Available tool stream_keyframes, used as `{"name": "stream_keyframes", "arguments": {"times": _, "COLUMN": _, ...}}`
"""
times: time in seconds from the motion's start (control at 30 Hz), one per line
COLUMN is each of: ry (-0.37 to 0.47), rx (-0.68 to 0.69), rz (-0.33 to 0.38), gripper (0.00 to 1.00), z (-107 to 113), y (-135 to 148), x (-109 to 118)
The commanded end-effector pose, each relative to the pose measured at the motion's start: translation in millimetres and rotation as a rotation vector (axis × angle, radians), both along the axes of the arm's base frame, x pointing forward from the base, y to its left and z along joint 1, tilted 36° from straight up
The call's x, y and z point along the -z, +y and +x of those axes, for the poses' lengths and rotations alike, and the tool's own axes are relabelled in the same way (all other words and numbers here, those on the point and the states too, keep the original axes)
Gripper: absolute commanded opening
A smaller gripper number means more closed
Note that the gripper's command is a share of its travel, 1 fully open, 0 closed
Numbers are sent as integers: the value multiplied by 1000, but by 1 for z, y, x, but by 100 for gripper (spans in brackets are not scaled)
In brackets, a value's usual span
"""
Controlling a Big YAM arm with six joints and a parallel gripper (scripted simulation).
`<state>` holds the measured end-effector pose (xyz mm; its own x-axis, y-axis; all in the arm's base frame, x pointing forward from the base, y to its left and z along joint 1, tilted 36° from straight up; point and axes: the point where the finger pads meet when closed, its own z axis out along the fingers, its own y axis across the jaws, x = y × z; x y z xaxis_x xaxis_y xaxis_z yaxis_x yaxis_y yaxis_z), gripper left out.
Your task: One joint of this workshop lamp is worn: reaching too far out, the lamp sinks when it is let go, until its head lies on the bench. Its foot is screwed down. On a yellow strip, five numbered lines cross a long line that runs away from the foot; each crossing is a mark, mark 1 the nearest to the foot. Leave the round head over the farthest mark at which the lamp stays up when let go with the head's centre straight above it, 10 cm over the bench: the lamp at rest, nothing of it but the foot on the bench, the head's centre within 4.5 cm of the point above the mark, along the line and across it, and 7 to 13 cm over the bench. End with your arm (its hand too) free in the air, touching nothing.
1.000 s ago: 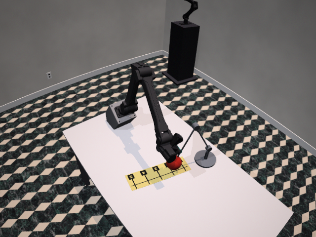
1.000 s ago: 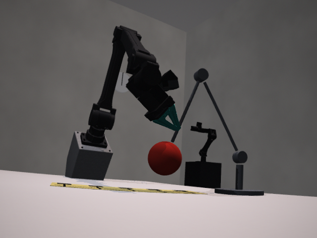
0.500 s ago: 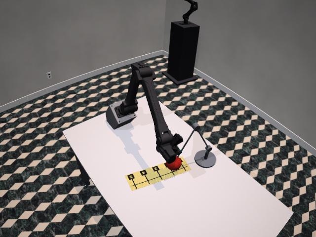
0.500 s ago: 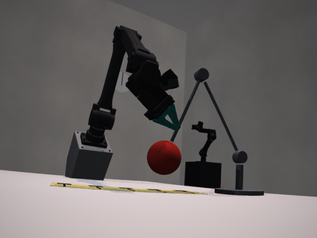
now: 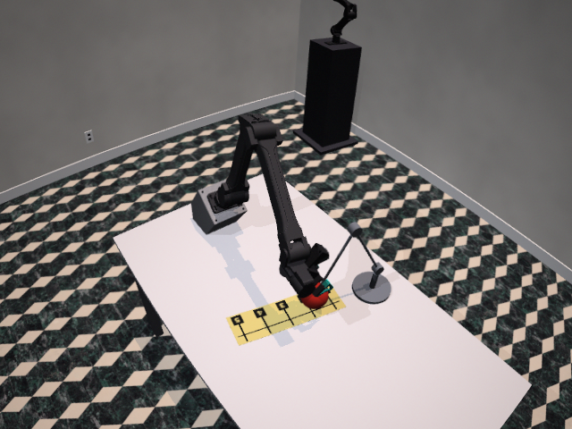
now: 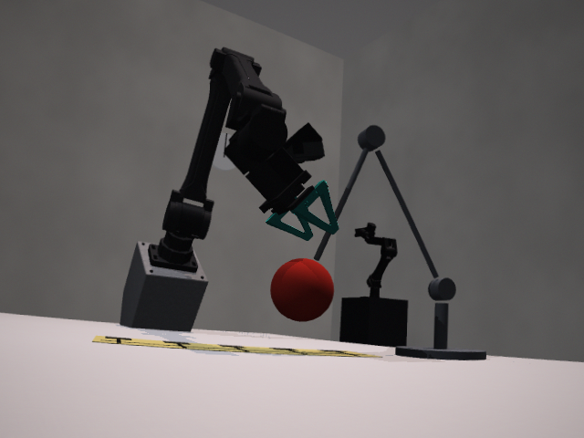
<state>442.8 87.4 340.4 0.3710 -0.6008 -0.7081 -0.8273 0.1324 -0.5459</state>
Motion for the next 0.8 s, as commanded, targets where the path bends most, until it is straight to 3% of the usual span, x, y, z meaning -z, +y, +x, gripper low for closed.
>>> {"name": "stream_keyframes", "arguments": {"times": 0.0, "ry": -8, "rx": -25, "rz": 0, "gripper": 100, "z": -3, "y": 11, "x": -4}}
{"name": "stream_keyframes", "arguments": {"times": 0.77, "ry": -2, "rx": -20, "rz": 0, "gripper": 100, "z": -4, "y": 9, "x": -1}}
